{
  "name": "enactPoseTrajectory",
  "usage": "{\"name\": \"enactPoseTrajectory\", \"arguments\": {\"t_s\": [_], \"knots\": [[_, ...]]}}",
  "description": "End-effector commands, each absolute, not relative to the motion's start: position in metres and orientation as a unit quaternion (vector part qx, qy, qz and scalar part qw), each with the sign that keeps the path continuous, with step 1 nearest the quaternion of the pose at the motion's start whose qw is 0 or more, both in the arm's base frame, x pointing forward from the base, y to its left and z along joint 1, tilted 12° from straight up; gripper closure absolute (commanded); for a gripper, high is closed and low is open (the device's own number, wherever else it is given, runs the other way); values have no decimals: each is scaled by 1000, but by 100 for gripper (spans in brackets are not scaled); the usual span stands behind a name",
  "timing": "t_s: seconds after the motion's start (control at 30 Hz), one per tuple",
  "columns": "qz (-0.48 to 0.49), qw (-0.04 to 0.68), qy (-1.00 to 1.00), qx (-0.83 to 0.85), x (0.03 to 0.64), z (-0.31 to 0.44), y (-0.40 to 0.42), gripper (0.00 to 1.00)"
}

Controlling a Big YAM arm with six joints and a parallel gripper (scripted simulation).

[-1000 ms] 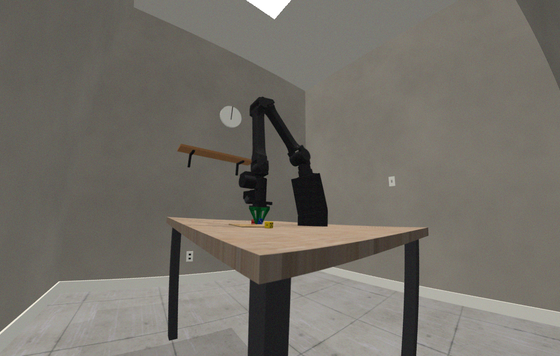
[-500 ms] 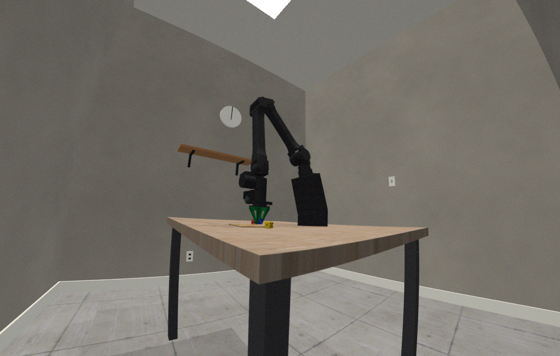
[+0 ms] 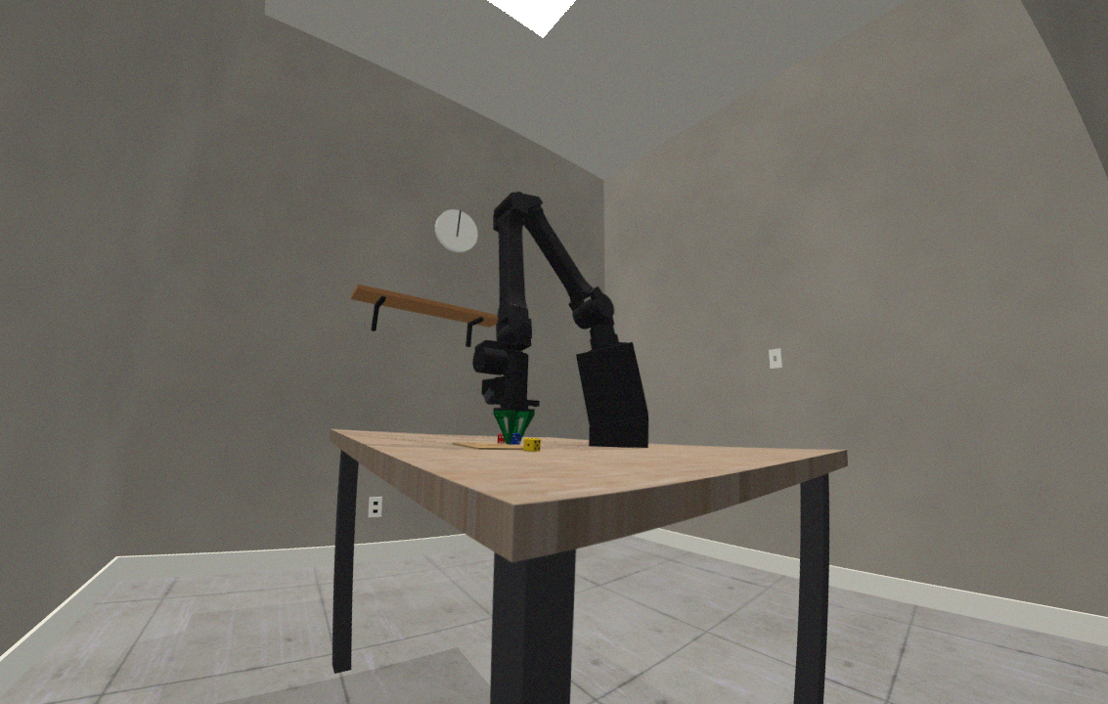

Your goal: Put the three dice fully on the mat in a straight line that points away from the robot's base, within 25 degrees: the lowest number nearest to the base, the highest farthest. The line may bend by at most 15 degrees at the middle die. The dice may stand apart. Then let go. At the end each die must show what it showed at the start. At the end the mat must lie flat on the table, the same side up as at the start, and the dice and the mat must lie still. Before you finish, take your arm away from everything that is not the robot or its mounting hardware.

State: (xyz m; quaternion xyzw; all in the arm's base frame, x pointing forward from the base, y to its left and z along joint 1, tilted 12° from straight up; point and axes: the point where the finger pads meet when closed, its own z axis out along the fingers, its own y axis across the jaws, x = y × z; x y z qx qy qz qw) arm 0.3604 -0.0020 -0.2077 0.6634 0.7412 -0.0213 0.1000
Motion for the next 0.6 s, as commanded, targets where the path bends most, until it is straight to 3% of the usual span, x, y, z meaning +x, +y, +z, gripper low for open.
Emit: {"name": "enactPoseTrajectory", "arguments": {"t_s": [0.0, 0.57], "knots": [[-10, 112, 740, 663, 373, -206, -5, 80], [-10, 111, 741, 663, 371, -206, -4, 80]]}}
